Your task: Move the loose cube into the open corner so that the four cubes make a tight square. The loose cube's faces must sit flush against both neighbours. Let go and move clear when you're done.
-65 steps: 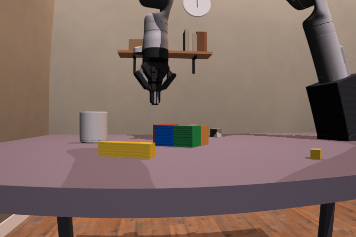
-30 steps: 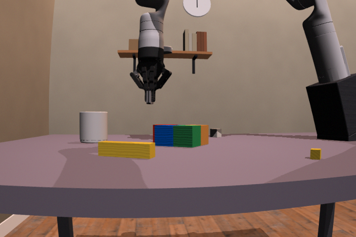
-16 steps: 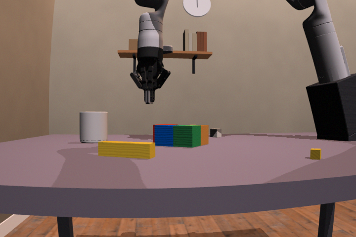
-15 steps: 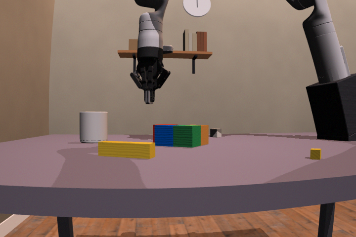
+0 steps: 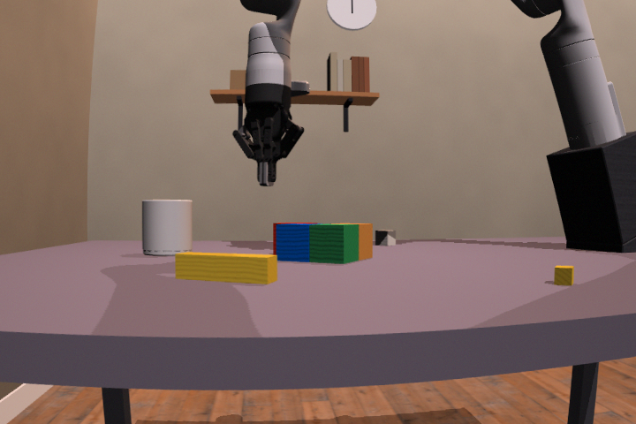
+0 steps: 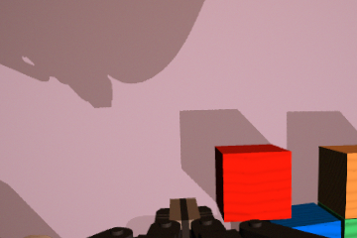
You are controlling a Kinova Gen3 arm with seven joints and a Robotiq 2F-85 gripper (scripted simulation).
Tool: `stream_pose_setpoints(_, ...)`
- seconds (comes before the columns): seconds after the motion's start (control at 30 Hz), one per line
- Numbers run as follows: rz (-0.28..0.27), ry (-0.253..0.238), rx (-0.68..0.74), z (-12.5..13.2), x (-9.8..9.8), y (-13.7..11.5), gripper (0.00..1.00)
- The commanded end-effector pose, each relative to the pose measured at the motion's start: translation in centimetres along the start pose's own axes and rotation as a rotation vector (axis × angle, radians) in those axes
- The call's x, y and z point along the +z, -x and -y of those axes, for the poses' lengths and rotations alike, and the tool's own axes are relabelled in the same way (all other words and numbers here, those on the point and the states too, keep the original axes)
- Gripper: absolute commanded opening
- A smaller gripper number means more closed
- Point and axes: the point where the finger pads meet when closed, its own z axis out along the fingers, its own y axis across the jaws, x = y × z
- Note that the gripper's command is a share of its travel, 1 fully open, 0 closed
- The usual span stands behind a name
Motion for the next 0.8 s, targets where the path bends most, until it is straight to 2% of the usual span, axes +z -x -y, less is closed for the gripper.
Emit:
stream_pose_setpoints(0.0,-0.001,0.006,0.009,0.0,-0.1,-0.1,0.10)
stream_pose_setpoints(0.47,-0.001,0.006,0.009,0.0,0.3,-0.1,0.10)
stream_pose_setpoints(0.77,-0.001,0.006,0.009,0.0,1.7,0.0,0.10)
